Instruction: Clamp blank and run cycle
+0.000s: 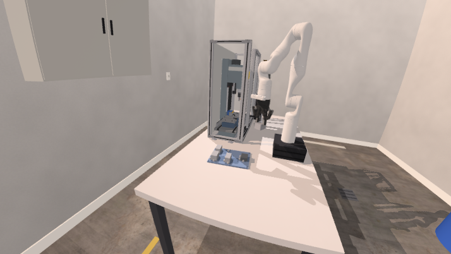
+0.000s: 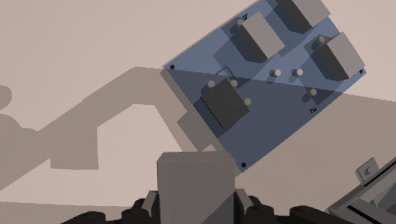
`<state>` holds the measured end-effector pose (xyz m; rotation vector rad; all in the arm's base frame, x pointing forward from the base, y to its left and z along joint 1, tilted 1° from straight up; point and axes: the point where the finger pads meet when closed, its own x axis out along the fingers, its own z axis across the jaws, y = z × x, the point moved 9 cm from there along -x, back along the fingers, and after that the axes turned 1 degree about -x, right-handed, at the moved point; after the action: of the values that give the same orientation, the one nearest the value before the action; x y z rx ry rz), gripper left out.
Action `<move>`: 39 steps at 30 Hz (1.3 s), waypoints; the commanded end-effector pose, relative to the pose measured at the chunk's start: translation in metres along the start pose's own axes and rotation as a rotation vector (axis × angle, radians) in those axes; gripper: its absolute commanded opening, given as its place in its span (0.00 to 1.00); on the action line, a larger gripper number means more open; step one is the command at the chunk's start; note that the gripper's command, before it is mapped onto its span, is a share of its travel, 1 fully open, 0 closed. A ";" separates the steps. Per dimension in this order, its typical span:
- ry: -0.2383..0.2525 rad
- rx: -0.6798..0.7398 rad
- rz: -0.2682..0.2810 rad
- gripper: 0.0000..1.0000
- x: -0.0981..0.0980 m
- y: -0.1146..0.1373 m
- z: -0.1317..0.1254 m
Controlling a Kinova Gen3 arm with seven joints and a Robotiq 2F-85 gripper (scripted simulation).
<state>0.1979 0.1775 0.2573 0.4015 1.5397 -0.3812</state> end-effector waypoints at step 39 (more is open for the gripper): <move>-0.010 0.449 0.002 0.10 0.000 0.000 -0.001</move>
<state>0.1972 0.1780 0.2573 0.7470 1.4407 -0.7302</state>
